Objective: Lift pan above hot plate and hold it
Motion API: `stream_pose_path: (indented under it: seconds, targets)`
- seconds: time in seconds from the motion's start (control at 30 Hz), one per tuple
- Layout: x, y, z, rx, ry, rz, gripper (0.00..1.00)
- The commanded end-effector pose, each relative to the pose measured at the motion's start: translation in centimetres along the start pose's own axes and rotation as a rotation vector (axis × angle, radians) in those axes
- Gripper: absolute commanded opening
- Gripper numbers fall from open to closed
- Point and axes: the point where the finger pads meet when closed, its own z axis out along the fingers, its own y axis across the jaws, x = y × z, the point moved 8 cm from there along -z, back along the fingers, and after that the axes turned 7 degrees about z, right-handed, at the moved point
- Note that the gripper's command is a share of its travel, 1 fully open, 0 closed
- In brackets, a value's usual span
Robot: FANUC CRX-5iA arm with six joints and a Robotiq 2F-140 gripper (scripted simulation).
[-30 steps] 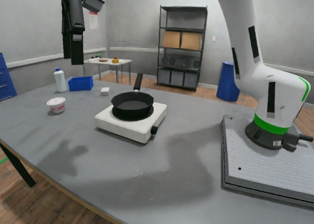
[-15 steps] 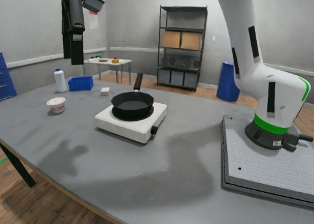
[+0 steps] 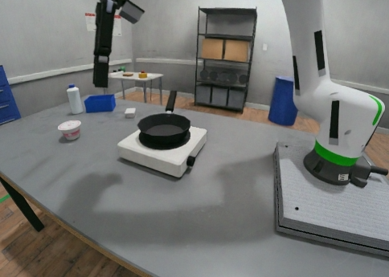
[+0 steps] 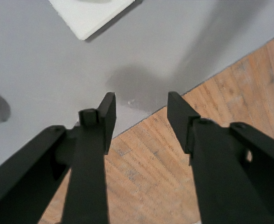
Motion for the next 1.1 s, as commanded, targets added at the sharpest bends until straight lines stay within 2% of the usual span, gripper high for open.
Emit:
stream_pose_path:
  seconds: [0.0, 0.1, 0.17, 0.43, 0.6, 0.67, 0.73, 1.07]
  targets:
    - [3.5, -1.7, 0.0, -0.041, -0.125, 0.105, 0.41]
    - [4.3, -2.0, 0.0, -0.051, -0.148, 0.128, 0.41]
    - [7.0, -3.3, 0.2, -0.089, -0.234, 0.211, 0.41]
    - [13.1, -5.9, 1.0, -0.179, -0.42, 0.393, 0.41]
    - [16.7, -7.3, 1.5, -0.231, -0.535, 0.507, 0.41]
    - [16.7, -7.3, 1.5, -0.231, -0.535, 0.507, 0.41]
    - [19.2, -8.2, 1.9, -0.268, -0.619, 0.59, 0.41]
    - [25.7, -10.3, 3.3, -0.368, -0.839, 0.808, 0.41]
